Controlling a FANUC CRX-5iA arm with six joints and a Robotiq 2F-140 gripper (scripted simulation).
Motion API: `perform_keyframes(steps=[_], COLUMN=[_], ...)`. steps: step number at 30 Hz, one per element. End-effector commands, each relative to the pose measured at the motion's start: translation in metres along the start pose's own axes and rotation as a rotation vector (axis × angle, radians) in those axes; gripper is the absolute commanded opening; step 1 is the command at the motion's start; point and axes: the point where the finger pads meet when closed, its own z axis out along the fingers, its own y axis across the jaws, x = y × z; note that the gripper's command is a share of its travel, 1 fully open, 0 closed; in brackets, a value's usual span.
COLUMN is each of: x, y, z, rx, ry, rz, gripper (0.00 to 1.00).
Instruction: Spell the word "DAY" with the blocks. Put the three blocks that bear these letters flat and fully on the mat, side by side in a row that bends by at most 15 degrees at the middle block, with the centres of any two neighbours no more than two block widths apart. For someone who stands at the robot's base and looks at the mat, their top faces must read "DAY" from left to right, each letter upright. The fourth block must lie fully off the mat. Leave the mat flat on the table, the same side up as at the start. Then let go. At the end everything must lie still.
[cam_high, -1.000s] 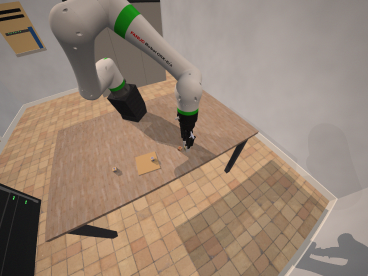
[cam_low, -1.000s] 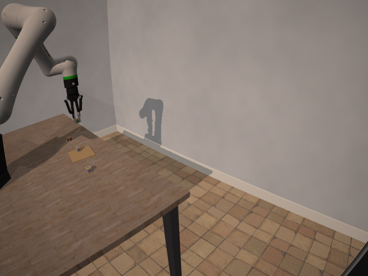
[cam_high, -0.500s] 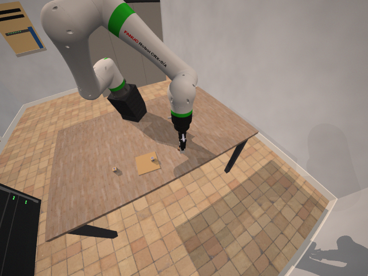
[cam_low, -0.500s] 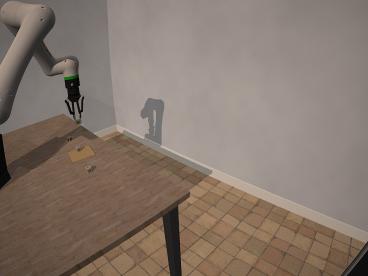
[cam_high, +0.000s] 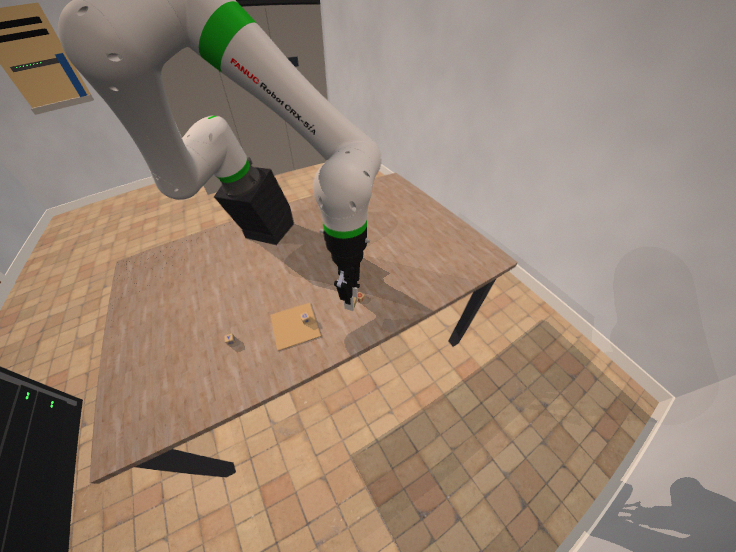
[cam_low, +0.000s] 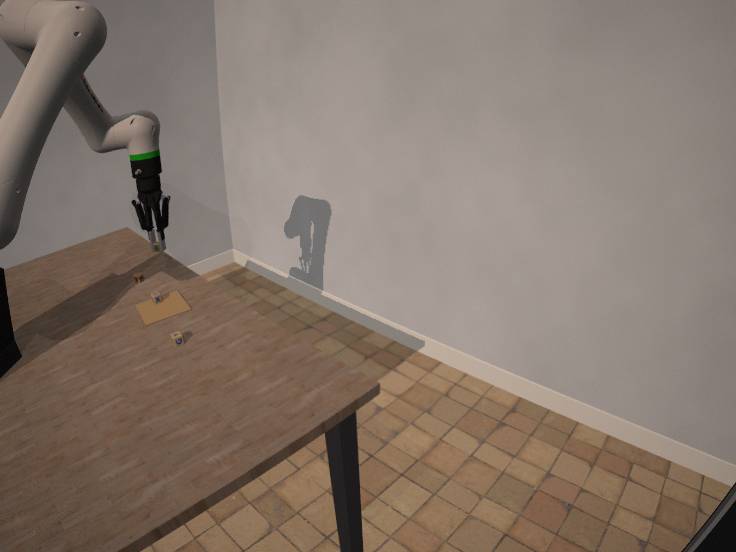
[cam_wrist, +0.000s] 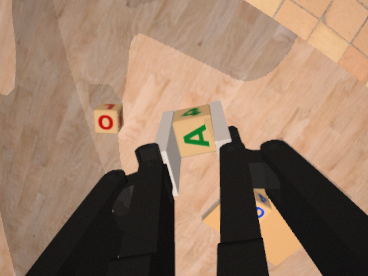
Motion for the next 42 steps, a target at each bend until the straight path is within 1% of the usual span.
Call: perform_keyframes(steps=[1,2,4,5,19,21,22,36,38,39,42], x=[-0.009,-0.012,-0.012,-0.018,-0.05,-0.05,-0.057,-0.091,-0.091,-0.098,-0.104], y=[0.006,0.008,0.008,0.012,0.03,0.03,0.033,0.047,0.047,0.05,0.052], z=[-0.001,-0.001,-0.001,-0.001,-0.002,-0.002,-0.002,-0.003,-0.003,-0.003,-0.003], rx=[-0.011,-0.011,-0.011,-0.011,-0.01,-0.01,-0.009,-0.008,-0.008,-0.007,-0.007], ry=[0.005,0.005,0.005,0.005,0.008,0.008,0.008,0.011,0.011,0.011,0.011], rz=[0.139,0.171,0.171,0.264,0.704,0.704,0.797,1.238,1.238,1.331,1.412], gripper=[0.13,0.13,0.13,0.13,0.13,0.13,0.13,0.13,0.13,0.13,0.13])
